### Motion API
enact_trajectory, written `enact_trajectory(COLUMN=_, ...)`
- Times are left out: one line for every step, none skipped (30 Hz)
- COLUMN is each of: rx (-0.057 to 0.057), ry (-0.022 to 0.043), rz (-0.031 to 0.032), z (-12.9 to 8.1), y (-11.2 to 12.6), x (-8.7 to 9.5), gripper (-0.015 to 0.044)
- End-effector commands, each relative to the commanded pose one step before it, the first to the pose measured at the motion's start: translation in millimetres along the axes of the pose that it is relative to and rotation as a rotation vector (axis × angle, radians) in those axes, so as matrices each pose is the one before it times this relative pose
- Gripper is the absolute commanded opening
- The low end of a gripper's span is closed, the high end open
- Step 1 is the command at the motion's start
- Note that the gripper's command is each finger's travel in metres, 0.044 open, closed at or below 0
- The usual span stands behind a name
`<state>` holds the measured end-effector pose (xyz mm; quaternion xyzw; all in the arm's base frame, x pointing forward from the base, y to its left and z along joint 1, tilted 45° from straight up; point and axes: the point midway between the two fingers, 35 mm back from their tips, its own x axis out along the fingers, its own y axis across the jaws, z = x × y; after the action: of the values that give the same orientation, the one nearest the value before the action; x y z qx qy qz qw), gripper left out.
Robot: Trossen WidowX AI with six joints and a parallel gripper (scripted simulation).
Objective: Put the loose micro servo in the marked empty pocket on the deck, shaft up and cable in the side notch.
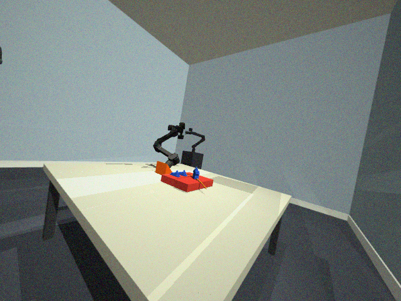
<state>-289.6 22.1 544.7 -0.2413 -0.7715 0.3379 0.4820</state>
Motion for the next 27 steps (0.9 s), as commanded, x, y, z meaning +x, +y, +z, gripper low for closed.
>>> enact_trajectory(rx=0.0015, ry=0.00368, rz=-0.00095, z=-1.99, y=-0.20, x=0.36, gripper=0.0426)
enact_trajectory(rx=0.0030, ry=0.00721, rz=-0.00184, z=-3.89, y=-0.38, x=0.70, gripper=0.0440)
enact_trajectory(rx=0.0048, ry=0.00943, rz=-0.00196, z=-4.88, y=-0.43, x=0.96, gripper=0.0440)
enact_trajectory(rx=-0.0025, ry=0.00300, rz=-0.00619, z=-2.19, y=-1.15, x=-0.12, gripper=0.0440)
enact_trajectory(rx=0.0044, ry=0.00315, rz=-0.00159, z=-1.39, y=-0.31, x=0.36, gripper=0.0440)
enact_trajectory(rx=0.0052, ry=0.00620, rz=-0.00317, z=-3.21, y=-0.77, x=0.64, gripper=0.0440)
enact_trajectory(rx=0.0095, ry=0.00655, rz=-0.00617, z=-3.41, y=-1.23, x=0.50, gripper=0.0440)
enact_trajectory(rx=0.0044, ry=0.00872, rz=-0.00381, z=-3.45, y=-0.80, x=0.83, gripper=0.0440)
enact_trajectory(rx=-0.0001, ry=0.00910, rz=-0.00488, z=-3.14, y=0.19, x=1.26, gripper=0.0440)
enact_trajectory(rx=0.0055, ry=0.00770, rz=-0.00499, z=-3.79, y=-0.08, x=0.87, gripper=0.0440)
enact_trajectory(rx=0.0073, ry=0.01125, rz=-0.00651, z=-5.04, y=-0.45, x=0.90, gripper=0.0440)
enact_trajectory(rx=-0.0037, ry=0.00767, rz=-0.00645, z=-3.21, y=-0.39, x=1.72, gripper=0.0440)
enact_trajectory(rx=0.0020, ry=0.01212, rz=-0.00185, z=-4.92, y=0.07, x=1.52, gripper=0.0440)
enact_trajectory(rx=0.0094, ry=0.01168, rz=-0.00093, z=-4.77, y=-0.18, x=1.30, gripper=0.0440)
enact_trajectory(rx=0.0126, ry=0.01618, rz=-0.00109, z=-6.61, y=0.04, x=1.59, gripper=0.0440)
enact_trajectory(rx=0.0138, ry=0.01793, rz=-0.00136, z=-7.30, y=-0.02, x=1.76, gripper=0.0440)
enact_trajectory(rx=0.0201, ry=0.01591, rz=-0.00527, z=-8.20, y=-1.73, x=1.16, gripper=0.0440)
enact_trajectory(rx=0.0224, ry=0.01582, rz=-0.00362, z=-7.18, y=-1.03, x=1.30, gripper=0.0440)
enact_trajectory(rx=0.0010, ry=0.01054, rz=-0.00333, z=-4.99, y=-0.43, x=0.99, gripper=0.0440)
enact_trajectory(rx=0.0080, ry=0.00994, rz=-0.00041, z=-4.33, y=-0.37, x=0.94, gripper=0.0440)
enact_trajectory(rx=0.0096, ry=0.01197, rz=-0.00053, z=-5.21, y=-0.46, x=1.13, gripper=0.0440)
enact_trajectory(rx=0.0129, ry=0.01618, rz=-0.00076, z=-7.02, y=-0.65, x=1.53, gripper=0.0440)
enact_trajectory(rx=-0.0011, ry=0.00118, rz=-0.00312, z=-0.68, y=-0.26, x=0.06, gripper=0.0440)
enact_trajectory(rx=0.0015, ry=0.00230, rz=-0.00005, z=-0.97, y=-0.08, x=0.28, gripper=0.0440)
enact_trajectory(rx=0.0008, ry=0.00442, rz=-0.00238, z=-2.07, y=-0.51, x=0.35, gripper=0.0440)
enact_trajectory(rx=0.0039, ry=0.00671, rz=0.00009, z=-3.07, y=-0.30, x=0.73, gripper=0.0440)
enact_trajectory(rx=0.0080, ry=0.00966, rz=-0.00178, z=-4.95, y=-0.87, x=1.09, gripper=0.0440)
